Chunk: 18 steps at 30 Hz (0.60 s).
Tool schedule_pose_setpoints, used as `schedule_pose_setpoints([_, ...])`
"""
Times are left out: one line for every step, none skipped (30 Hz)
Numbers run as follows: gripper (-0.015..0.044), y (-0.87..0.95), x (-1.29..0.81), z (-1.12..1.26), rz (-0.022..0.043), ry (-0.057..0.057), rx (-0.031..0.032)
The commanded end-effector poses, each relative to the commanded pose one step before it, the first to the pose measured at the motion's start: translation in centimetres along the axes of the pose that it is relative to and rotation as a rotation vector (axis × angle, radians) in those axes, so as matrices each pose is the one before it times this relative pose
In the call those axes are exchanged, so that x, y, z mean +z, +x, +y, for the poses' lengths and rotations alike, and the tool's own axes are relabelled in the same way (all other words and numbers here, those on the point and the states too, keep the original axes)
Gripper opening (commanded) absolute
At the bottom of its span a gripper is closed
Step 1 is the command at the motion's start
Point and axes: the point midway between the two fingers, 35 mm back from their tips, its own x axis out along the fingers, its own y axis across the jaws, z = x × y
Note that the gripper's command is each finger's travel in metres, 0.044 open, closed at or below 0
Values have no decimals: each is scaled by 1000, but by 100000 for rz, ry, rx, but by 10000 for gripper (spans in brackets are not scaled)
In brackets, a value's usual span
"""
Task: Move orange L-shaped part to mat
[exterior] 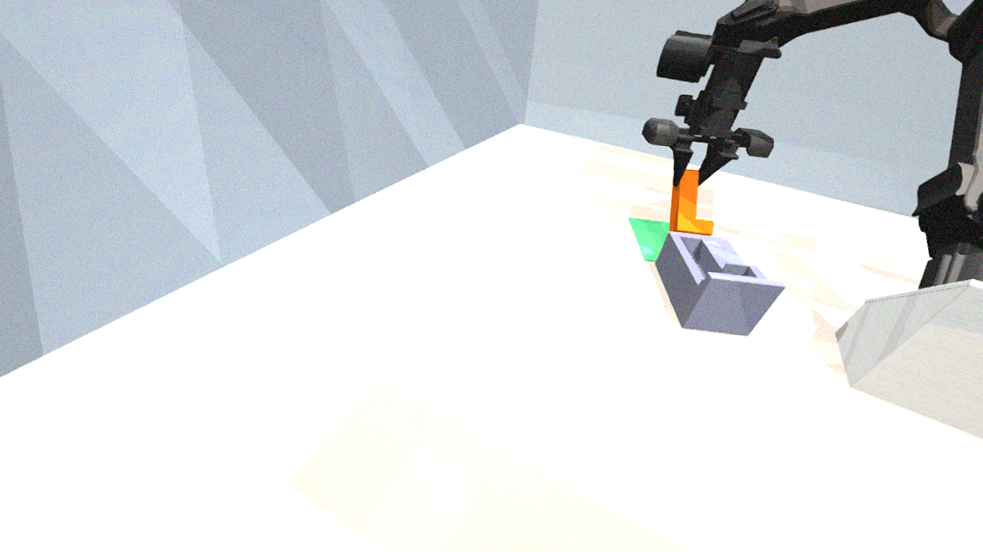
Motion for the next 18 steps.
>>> schedule_pose_setpoints([0,829,-101,-118,-27,-529,-497])
schedule_pose_setpoints([0,156,1,-1,-9,2,-2])
schedule_pose_setpoints([0,156,1,-1,-9,2,-2])
schedule_pose_setpoints([0,155,1,-1,-9,2,-2])
schedule_pose_setpoints([0,155,1,-1,-9,2,-2])
schedule_pose_setpoints([0,160,1,-2,-10,2,-3])
schedule_pose_setpoints([0,161,1,-3,-11,1,-3])
schedule_pose_setpoints([0,161,1,-4,-13,1,-4])
schedule_pose_setpoints([0,160,1,-5,-14,1,-5])
schedule_pose_setpoints([0,160,1,-6,-15,1,-5])
schedule_pose_setpoints([0,160,1,-7,-16,1,-6])
schedule_pose_setpoints([0,129,1,-6,-14,0,-5])
schedule_pose_setpoints([0,70,0,-4,-9,0,-3])
schedule_pose_setpoints([0,23,0,-1,-3,0,-1])
schedule_pose_setpoints([0,0,0,0,0,0,0])
schedule_pose_setpoints([0,0,0,0,0,0,0])
schedule_pose_setpoints([0,0,0,0,0,0,0])
schedule_pose_setpoints([0,0,0,0,0,0,0])
